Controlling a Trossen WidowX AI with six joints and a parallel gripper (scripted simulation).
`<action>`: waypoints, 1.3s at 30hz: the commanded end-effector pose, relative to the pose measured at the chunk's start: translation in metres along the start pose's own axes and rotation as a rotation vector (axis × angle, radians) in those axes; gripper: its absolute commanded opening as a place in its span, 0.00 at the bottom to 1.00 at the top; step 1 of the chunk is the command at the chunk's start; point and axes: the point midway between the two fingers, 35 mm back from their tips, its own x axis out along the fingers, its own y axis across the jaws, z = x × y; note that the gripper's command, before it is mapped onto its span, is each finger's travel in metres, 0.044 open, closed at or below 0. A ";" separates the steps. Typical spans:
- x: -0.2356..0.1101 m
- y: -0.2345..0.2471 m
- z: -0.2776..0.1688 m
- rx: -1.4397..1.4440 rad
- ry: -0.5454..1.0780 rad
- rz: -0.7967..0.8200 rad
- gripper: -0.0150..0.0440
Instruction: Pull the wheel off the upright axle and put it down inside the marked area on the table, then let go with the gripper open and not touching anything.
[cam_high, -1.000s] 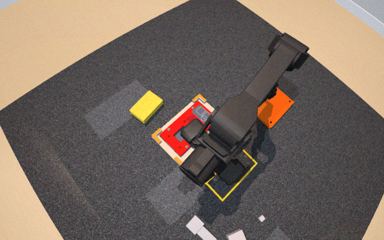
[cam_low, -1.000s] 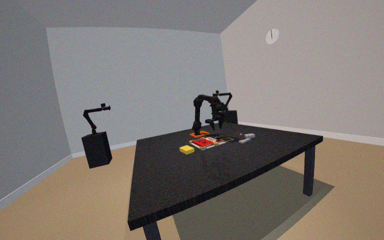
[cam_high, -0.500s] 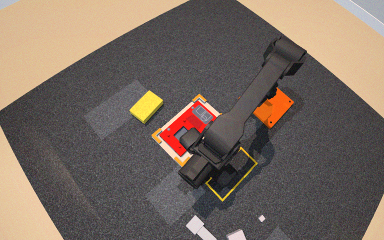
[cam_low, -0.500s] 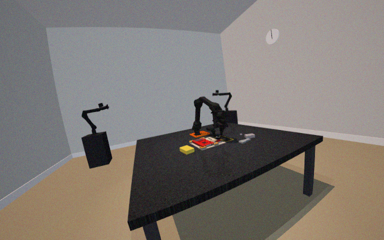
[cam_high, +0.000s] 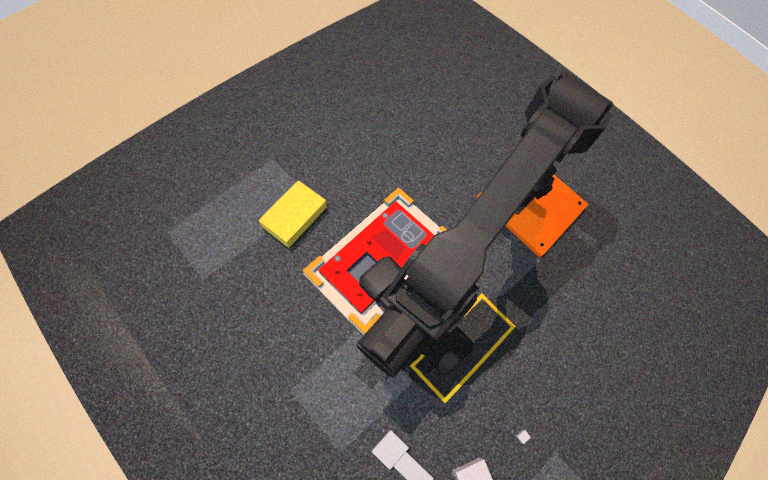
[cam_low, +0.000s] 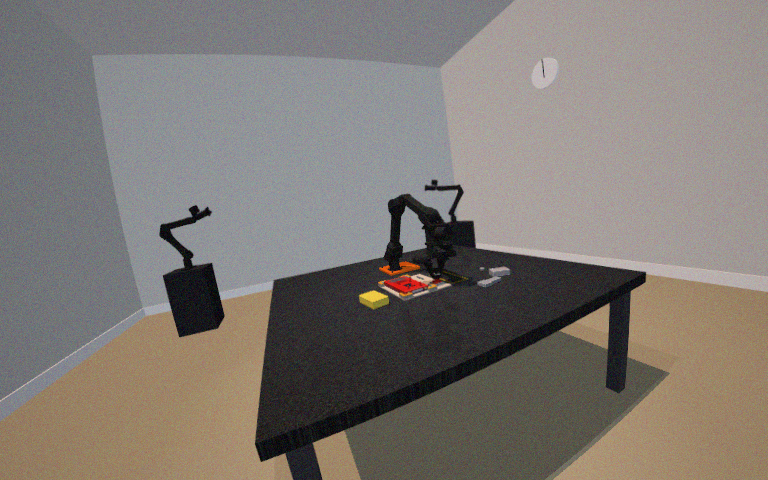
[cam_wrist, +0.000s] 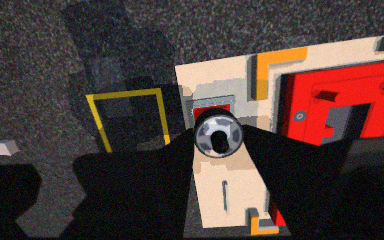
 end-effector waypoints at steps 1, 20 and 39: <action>0.000 0.000 0.000 0.000 0.001 0.000 0.53; -0.006 0.000 0.000 -0.001 0.001 0.001 0.25; -0.012 0.000 0.001 -0.002 0.001 0.001 0.25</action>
